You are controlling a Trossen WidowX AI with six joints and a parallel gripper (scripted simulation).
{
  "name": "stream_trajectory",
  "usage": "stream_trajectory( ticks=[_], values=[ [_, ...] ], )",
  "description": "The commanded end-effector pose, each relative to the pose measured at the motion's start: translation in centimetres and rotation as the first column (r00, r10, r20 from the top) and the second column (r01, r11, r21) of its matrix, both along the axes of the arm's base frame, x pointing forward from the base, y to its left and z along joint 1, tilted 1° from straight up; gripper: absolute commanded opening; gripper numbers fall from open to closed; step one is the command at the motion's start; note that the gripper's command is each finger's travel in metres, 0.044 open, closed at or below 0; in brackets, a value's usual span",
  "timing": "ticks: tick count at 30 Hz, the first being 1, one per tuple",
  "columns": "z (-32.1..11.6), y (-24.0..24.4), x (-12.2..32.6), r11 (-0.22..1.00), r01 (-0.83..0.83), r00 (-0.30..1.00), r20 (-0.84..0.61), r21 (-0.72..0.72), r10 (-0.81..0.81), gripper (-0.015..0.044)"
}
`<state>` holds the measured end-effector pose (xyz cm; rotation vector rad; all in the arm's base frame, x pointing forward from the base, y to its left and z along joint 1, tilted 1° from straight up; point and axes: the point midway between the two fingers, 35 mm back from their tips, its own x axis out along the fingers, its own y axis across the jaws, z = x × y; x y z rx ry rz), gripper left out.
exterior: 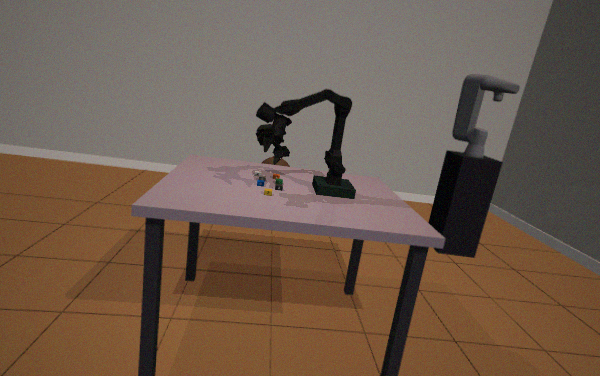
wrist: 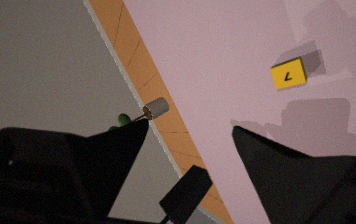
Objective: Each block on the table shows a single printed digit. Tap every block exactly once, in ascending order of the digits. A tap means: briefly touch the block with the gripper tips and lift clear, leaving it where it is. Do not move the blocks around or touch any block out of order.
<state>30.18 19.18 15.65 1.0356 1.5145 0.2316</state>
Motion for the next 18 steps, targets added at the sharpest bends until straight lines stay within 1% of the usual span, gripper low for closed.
stream_trajectory(
  ticks=[1, 5, 9, 14, 18],
  values=[
    [-1.5, -7.0, 2.8, 0.977, -0.014, 0.989, 0.143, -0.213, 0.045, 0.04],
    [-2.4, -12.3, 3.5, 0.93, -0.042, 0.976, 0.185, -0.366, 0.117, 0.04],
    [-3.1, -17.7, 3.3, 0.857, -0.096, 0.962, 0.174, -0.506, 0.21, 0.04],
    [-3.6, -24.2, 1.7, 0.742, -0.204, 0.937, 0.092, -0.639, 0.337, 0.04],
    [-3.8, -29.0, -0.5, 0.64, -0.322, 0.9, -0.015, -0.698, 0.436, 0.04]
  ],
)
